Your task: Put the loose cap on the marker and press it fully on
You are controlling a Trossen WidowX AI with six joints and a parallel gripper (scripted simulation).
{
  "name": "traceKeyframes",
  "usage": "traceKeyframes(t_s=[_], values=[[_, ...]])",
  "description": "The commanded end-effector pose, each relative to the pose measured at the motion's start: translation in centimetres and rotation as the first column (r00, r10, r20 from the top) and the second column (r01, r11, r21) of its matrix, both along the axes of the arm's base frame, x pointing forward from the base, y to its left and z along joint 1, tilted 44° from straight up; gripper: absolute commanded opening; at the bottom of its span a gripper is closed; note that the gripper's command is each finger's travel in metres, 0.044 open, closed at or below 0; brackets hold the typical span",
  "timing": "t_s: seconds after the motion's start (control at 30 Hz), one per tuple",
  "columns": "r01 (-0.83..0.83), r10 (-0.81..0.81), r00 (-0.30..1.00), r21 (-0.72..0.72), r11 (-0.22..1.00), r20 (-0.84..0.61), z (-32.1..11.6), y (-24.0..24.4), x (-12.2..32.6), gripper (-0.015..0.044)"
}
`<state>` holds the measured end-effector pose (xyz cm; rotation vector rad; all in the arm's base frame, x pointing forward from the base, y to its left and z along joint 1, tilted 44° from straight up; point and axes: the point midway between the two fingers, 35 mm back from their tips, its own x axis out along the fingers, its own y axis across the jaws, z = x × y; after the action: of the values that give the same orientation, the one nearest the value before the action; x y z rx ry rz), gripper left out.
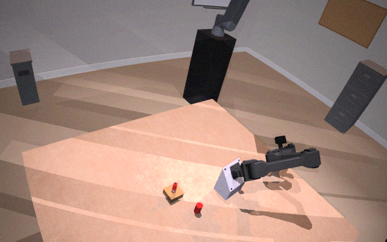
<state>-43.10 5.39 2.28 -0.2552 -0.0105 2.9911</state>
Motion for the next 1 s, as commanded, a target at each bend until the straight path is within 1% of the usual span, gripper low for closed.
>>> traceKeyframes(t_s=[0.0,0.13,0.17,0.3,0.43,0.53,0.7,0.97], values=[[-0.001,0.001,1.0,0.002,1.0,0.001,0.0,0.0,0.0,0.0374],[-0.023,0.021,0.999,0.04,0.999,0.027,-0.7,0.1,-0.2,0.0269],[-0.033,0.031,0.999,0.056,0.998,0.039,-1.0,0.2,-0.2,0.0252],[0.008,-0.012,1.0,0.137,0.991,0.024,0.7,1.3,-0.3,0.0252],[0.072,-0.078,0.996,0.111,0.991,0.043,0.6,3.7,-0.1,0.0252],[0.128,-0.126,0.992,0.135,0.983,-0.024,3.6,5.9,-0.6,0.0252],[0.215,-0.202,0.975,0.167,0.962,-0.094,7.4,10.1,-0.4,0.0252],[0.359,-0.333,0.93,0.204,0.91,-0.153,12.2,17.7,2.2,0.0252]])
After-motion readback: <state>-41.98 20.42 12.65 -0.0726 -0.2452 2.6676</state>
